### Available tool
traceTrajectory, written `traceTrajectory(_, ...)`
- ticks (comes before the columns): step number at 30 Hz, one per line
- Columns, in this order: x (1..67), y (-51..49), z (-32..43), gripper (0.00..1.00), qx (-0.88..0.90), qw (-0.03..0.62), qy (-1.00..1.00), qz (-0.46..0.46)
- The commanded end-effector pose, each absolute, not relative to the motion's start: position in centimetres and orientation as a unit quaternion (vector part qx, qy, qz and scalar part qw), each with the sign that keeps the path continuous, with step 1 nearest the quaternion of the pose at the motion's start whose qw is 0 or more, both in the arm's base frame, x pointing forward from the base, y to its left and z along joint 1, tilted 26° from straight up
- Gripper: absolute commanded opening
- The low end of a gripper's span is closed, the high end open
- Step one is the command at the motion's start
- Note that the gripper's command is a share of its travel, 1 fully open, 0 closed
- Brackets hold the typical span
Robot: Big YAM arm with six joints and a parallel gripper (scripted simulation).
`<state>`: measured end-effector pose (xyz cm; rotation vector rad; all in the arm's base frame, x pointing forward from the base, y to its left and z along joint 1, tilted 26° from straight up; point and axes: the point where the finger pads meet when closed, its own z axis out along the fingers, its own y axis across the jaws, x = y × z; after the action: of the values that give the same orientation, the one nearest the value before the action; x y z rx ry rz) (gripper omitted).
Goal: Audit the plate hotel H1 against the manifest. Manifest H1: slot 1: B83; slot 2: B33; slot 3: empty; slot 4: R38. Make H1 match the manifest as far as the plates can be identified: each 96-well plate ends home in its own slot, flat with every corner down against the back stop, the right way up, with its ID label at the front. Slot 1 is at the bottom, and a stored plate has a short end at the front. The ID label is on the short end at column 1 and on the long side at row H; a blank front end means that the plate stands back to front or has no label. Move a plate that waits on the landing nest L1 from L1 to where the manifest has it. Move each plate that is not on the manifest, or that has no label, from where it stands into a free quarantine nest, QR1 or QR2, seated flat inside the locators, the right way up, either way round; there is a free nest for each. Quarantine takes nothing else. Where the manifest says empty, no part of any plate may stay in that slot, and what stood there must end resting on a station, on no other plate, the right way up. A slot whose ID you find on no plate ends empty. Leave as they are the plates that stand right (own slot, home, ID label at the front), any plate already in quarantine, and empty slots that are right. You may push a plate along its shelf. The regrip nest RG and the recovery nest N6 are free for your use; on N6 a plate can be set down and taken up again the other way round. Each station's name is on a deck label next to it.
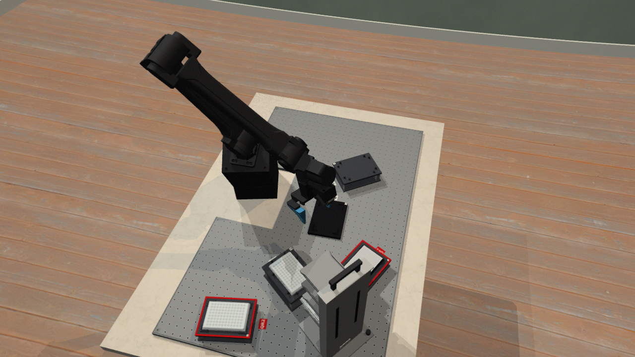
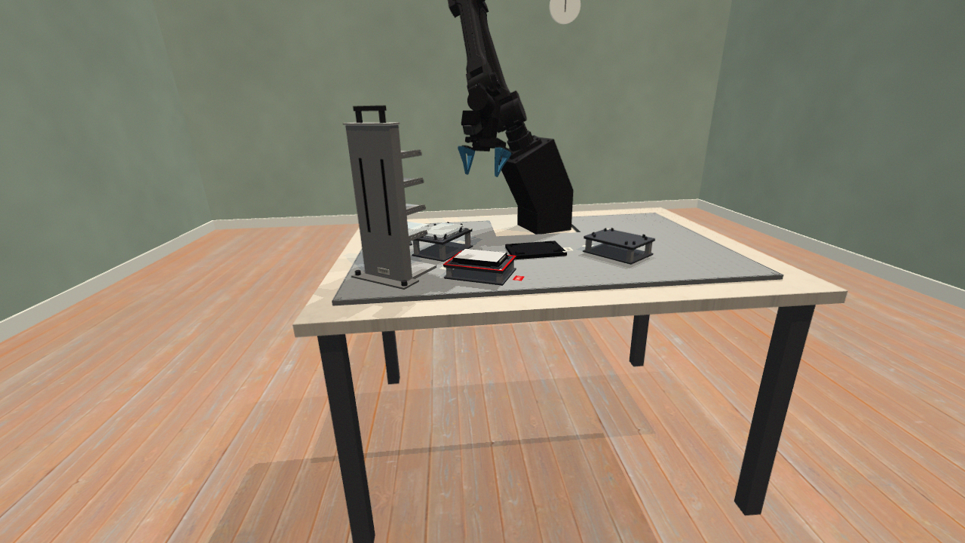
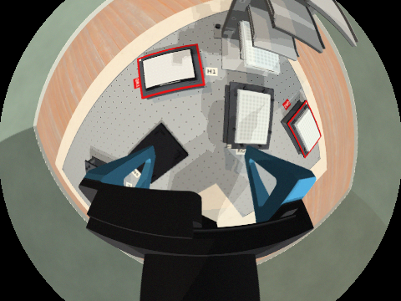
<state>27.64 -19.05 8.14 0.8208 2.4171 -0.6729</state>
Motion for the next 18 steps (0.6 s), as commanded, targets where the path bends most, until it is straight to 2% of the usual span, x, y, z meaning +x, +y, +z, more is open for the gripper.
traceTrajectory(1, 28.9, -18.4, 9.0, 1.00, 0.307, 0.289, 0.873, -0.243)
traceTrajectory(18, 29.7, -16.4, 7.4, 1.00, 0.267, 0.383, 0.838, -0.283)
